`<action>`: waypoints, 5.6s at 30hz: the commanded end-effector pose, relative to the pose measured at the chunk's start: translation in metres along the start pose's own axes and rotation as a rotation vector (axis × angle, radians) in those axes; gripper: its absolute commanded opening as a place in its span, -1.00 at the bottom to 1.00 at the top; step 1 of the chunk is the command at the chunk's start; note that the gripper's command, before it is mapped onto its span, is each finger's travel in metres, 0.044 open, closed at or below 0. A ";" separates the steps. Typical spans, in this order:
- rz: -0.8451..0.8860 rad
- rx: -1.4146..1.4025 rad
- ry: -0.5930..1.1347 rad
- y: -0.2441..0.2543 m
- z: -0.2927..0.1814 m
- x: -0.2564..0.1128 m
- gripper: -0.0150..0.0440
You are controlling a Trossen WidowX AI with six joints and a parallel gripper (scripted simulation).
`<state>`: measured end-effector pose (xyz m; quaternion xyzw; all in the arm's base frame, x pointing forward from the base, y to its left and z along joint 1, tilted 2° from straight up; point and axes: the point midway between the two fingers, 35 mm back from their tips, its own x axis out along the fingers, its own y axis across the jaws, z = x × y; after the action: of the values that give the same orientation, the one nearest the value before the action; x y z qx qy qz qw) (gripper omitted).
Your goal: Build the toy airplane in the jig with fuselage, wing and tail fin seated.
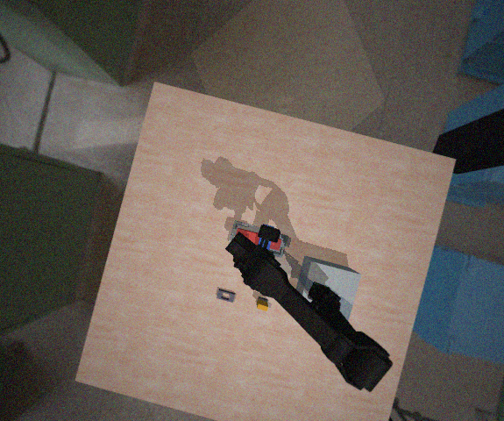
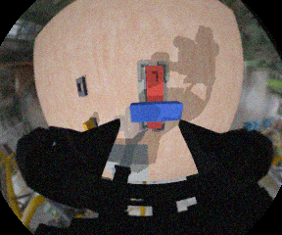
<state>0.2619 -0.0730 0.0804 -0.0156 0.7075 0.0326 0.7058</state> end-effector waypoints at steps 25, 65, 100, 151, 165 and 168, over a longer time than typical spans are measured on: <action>0.020 -0.014 0.005 0.225 -0.081 0.022 1.00; 0.020 -0.015 0.005 0.226 -0.082 0.114 1.00; 0.026 -0.013 -0.006 0.227 -0.080 0.123 -0.49; 0.020 -0.014 0.004 0.223 -0.082 -0.007 -0.49; 0.016 -0.009 -0.004 0.211 -0.057 -0.005 -0.49; 0.016 -0.010 -0.004 0.207 -0.051 -0.004 -0.49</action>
<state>0.1897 0.1323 0.0894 -0.0124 0.7079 0.0383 0.7052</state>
